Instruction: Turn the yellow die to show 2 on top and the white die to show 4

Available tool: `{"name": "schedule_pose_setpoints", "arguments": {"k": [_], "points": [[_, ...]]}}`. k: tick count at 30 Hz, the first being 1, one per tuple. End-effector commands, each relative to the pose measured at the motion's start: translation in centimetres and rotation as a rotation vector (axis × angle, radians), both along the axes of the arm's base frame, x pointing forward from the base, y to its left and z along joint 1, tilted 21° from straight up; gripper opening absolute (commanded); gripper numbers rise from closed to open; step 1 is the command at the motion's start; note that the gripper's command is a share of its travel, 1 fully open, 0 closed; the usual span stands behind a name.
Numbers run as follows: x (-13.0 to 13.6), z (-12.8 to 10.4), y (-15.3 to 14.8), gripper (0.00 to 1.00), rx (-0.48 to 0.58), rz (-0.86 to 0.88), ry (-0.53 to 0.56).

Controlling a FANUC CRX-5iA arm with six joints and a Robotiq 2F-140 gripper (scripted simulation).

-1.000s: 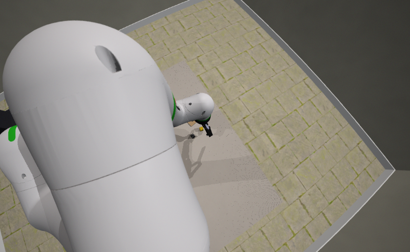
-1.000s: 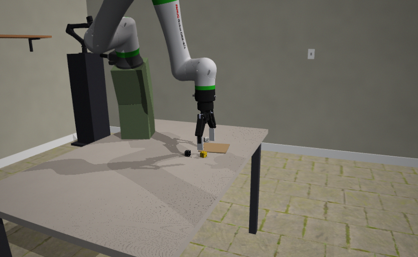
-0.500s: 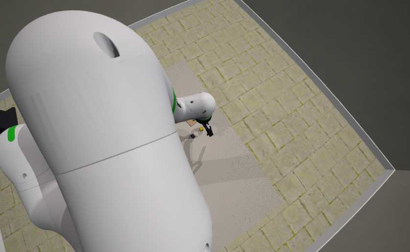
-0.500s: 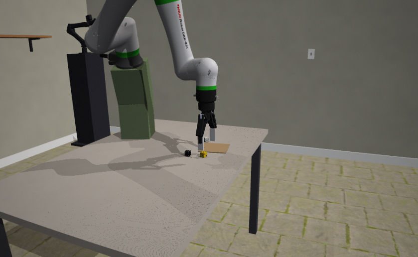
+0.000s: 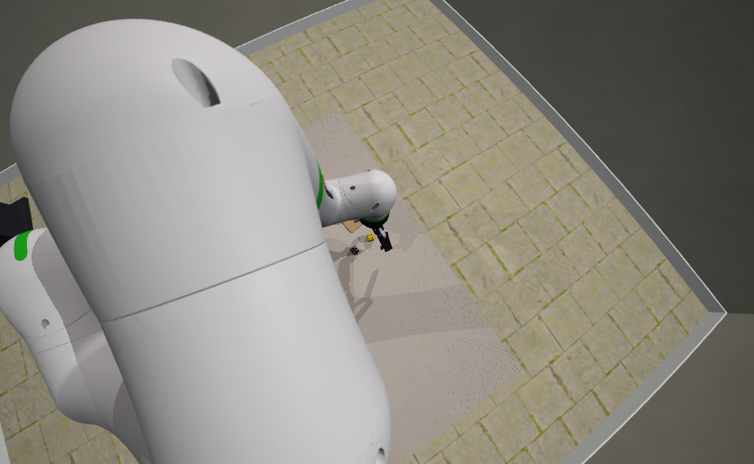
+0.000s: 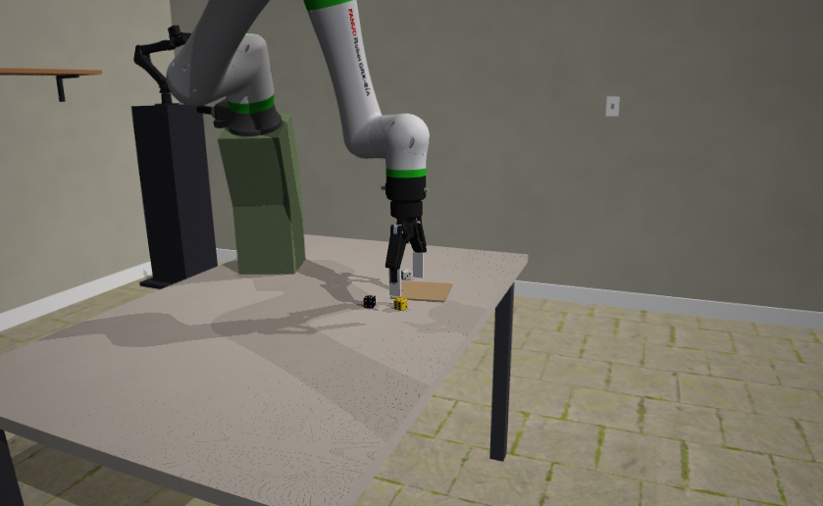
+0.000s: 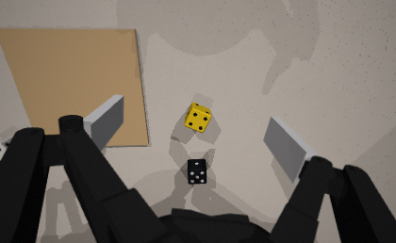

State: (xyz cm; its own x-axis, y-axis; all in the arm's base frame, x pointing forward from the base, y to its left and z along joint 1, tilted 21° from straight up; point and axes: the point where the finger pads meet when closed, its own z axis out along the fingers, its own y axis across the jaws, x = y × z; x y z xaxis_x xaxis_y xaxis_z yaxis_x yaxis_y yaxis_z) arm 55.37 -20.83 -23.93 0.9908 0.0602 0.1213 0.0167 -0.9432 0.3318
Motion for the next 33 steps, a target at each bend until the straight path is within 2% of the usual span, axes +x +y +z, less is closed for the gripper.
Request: {"name": "schedule_pose_setpoints", "arguments": {"k": [1, 18, 25, 33], "points": [[0.0, 0.0, 0.0, 1.0, 0.0, 0.0, 0.0], [-0.3, -0.3, 0.7, 1.0, 0.0, 0.0, 0.0], [-0.9, -0.9, 2.4, 1.0, 0.0, 0.0, 0.0], [-2.8, -2.9, 7.2, 1.0, 0.0, 0.0, 0.0]]}}
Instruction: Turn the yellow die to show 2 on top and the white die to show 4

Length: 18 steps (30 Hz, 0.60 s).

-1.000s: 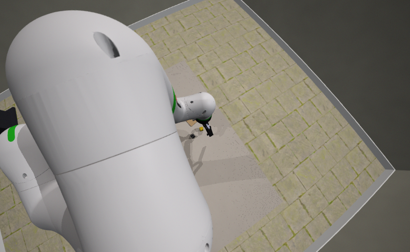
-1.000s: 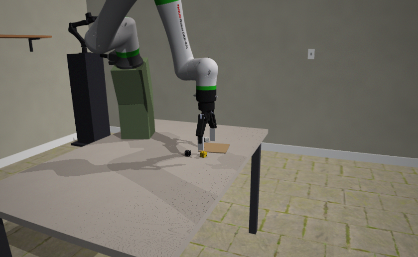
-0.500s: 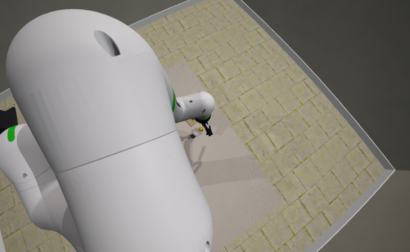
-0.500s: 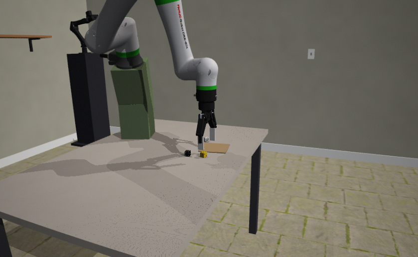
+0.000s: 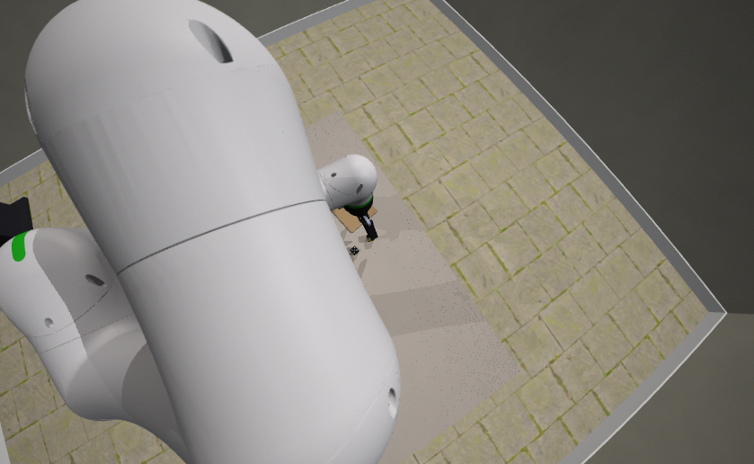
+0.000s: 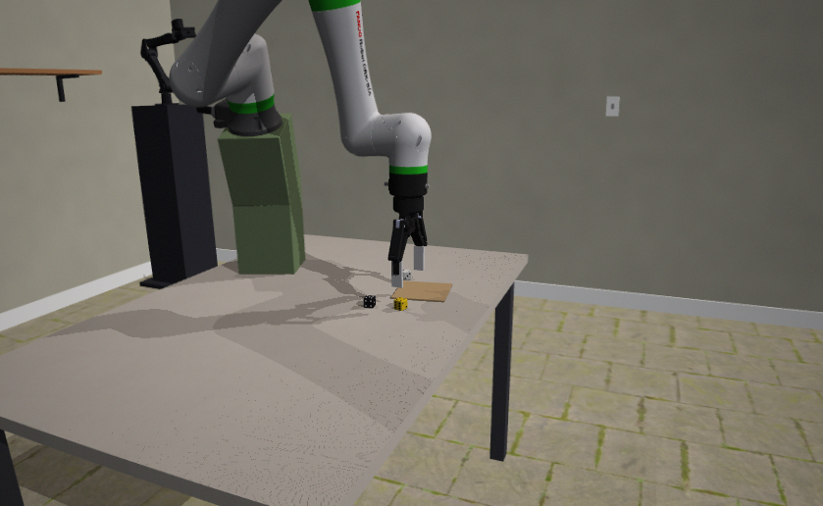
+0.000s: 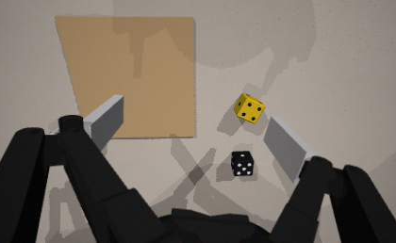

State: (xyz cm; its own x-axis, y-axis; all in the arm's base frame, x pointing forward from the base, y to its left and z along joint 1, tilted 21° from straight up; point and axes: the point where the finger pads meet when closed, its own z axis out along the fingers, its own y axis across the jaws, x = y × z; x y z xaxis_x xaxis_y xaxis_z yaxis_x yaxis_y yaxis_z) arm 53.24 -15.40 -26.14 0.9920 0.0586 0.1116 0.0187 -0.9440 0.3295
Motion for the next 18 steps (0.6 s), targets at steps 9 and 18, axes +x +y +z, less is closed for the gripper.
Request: {"name": "schedule_pose_setpoints", "arguments": {"k": [9, 18], "points": [[-3.0, -3.2, 7.8, 1.0, -0.002, 0.001, -0.01], [-5.4, -5.7, 14.0, 1.0, -0.002, 0.001, -0.01]]}}
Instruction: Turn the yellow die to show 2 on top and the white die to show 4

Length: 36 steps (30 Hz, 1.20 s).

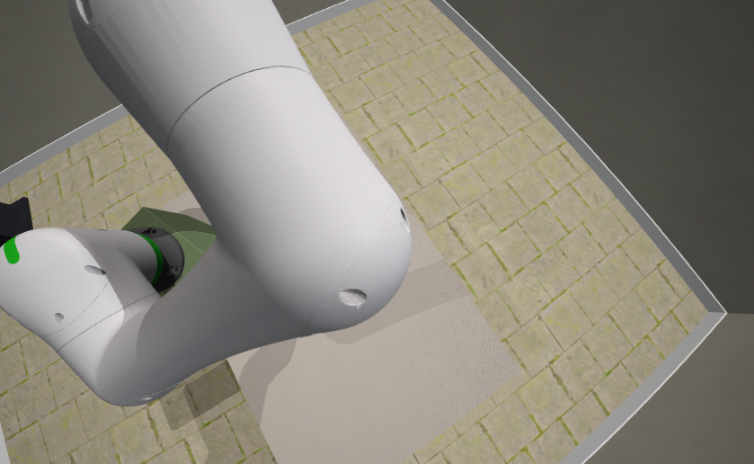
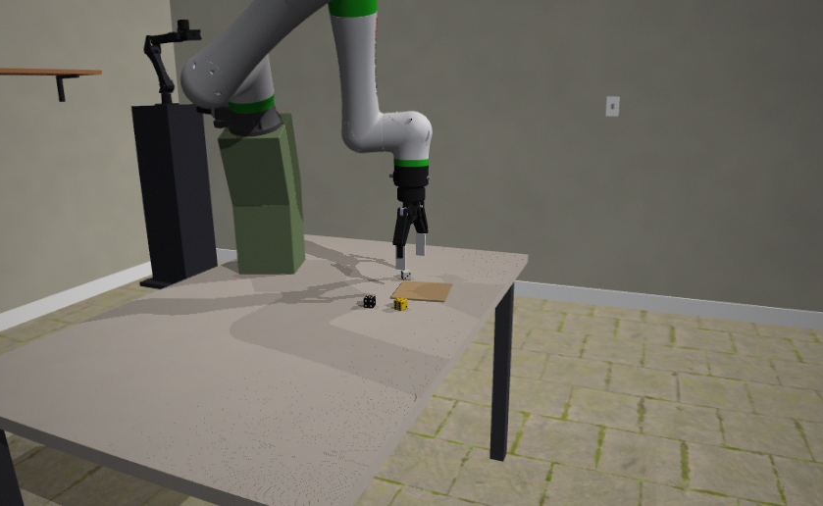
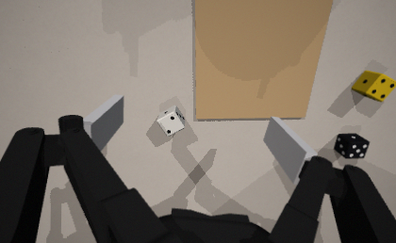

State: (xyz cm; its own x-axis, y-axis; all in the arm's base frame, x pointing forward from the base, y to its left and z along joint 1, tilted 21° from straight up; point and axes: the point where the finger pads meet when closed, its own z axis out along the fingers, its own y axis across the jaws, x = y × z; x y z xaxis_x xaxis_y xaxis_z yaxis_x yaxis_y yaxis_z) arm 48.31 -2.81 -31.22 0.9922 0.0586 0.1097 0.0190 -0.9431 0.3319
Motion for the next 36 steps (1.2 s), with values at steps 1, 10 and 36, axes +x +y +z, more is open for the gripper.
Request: {"name": "schedule_pose_setpoints", "arguments": {"k": [1, 10, 36], "points": [[-0.6, -0.7, 1.8, 1.0, 0.0, 0.002, -0.012], [-1.0, -1.1, 2.8, 1.0, 0.0, 0.002, -0.012], [-1.0, -1.1, 2.9, 1.0, 0.0, 0.002, -0.012]]}}
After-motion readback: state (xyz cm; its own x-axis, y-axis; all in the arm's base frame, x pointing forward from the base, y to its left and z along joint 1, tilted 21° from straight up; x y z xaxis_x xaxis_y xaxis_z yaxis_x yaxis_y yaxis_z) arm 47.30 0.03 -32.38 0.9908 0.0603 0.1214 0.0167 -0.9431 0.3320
